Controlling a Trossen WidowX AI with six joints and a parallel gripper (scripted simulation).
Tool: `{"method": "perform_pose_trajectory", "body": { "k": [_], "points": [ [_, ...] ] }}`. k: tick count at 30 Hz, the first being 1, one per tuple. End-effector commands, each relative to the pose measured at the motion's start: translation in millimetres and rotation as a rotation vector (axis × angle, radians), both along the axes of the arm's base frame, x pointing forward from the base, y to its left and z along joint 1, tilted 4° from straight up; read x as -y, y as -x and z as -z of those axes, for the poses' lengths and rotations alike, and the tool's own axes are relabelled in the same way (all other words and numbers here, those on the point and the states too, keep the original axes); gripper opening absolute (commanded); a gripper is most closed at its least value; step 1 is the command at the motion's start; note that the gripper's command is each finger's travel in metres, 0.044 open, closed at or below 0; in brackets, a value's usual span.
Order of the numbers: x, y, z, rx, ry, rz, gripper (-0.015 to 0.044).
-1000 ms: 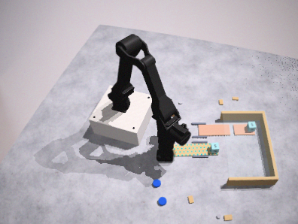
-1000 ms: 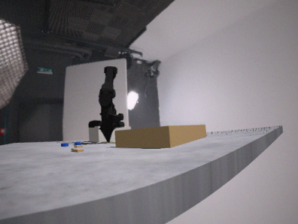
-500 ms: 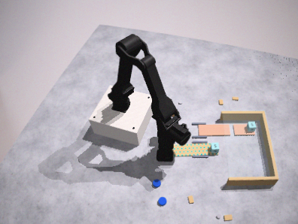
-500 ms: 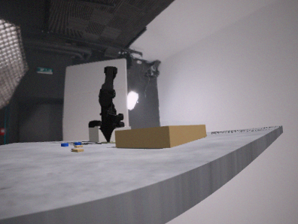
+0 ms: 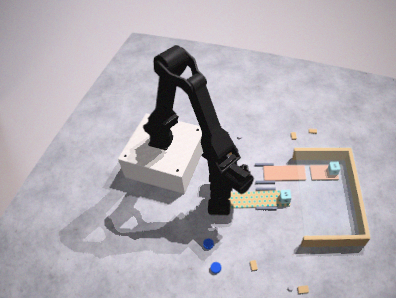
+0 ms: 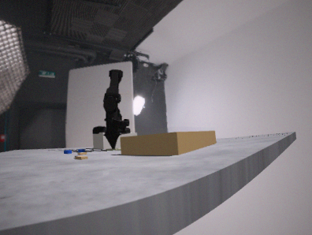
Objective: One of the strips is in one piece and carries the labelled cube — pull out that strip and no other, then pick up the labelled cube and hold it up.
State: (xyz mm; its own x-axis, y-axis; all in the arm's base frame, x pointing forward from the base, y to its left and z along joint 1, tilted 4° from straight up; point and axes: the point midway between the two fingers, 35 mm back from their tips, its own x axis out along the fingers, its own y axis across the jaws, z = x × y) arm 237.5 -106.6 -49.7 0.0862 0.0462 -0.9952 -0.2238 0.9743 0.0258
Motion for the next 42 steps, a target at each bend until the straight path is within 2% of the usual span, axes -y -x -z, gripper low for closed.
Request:
{"method": "perform_pose_trajectory", "body": {
  "k": [1, 5, 10, 14, 27, 42],
  "points": [
    [0.3, -0.2, -2.3, -0.002, 0.000, 0.000, 0.0000],
    [2.7, 0.6, -40.6, -0.030, -0.007, -0.003, 0.0000],
    [2.8, 0.8, -43.1, -0.031, -0.007, -0.004, 0.0000],
    [-1.7, -20.6, -43.6, -0.025, -0.001, -0.087, 0.0105],
    [-12.7, -62.8, -53.7, -0.021, -0.002, -0.093, 0.0440],
    [-26.3, -112.5, -66.1, -0.017, -0.003, -0.093, 0.0440]
  ]
}}
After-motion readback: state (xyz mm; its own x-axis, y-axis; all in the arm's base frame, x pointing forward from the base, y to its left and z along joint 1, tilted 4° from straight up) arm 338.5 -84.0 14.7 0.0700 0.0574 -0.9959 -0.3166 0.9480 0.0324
